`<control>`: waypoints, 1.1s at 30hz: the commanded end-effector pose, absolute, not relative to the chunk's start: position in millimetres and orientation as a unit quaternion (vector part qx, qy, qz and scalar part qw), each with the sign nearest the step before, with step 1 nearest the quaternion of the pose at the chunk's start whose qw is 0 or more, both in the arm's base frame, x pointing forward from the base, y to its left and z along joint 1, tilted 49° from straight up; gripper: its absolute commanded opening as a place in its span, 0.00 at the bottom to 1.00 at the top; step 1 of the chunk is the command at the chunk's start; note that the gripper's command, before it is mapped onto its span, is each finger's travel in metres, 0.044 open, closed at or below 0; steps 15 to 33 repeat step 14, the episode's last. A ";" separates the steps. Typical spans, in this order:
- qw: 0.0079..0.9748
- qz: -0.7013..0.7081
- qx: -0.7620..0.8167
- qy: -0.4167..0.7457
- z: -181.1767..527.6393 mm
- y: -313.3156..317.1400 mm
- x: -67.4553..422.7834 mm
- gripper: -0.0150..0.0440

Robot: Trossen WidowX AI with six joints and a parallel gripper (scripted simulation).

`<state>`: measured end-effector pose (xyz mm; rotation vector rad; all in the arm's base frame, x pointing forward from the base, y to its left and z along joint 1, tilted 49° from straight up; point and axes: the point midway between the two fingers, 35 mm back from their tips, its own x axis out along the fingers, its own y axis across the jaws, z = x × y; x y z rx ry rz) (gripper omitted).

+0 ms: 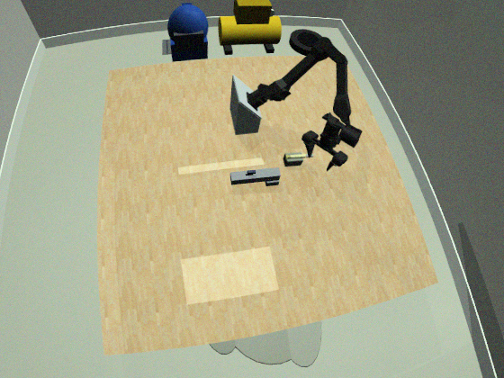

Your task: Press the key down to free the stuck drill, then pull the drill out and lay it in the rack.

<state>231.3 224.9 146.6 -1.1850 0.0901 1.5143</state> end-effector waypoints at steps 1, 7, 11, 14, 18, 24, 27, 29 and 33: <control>0.515 0.604 -0.604 -0.069 156.6 259.2 228.1 1.00; 0.418 0.482 -0.730 -0.247 187.9 320.1 207.9 1.00; 0.369 0.377 -0.776 -0.345 218.7 354.9 177.9 1.00; 0.345 0.297 -0.794 -0.404 244.7 373.6 146.4 1.00; 0.345 0.297 -0.794 -0.404 244.7 373.6 146.4 1.00; 0.345 0.297 -0.794 -0.404 244.7 373.6 146.4 1.00; 0.345 0.297 -0.794 -0.404 244.7 373.6 146.4 1.00; 0.345 0.297 -0.794 -0.404 244.7 373.6 146.4 1.00; 0.345 0.297 -0.794 -0.404 244.7 373.6 146.4 1.00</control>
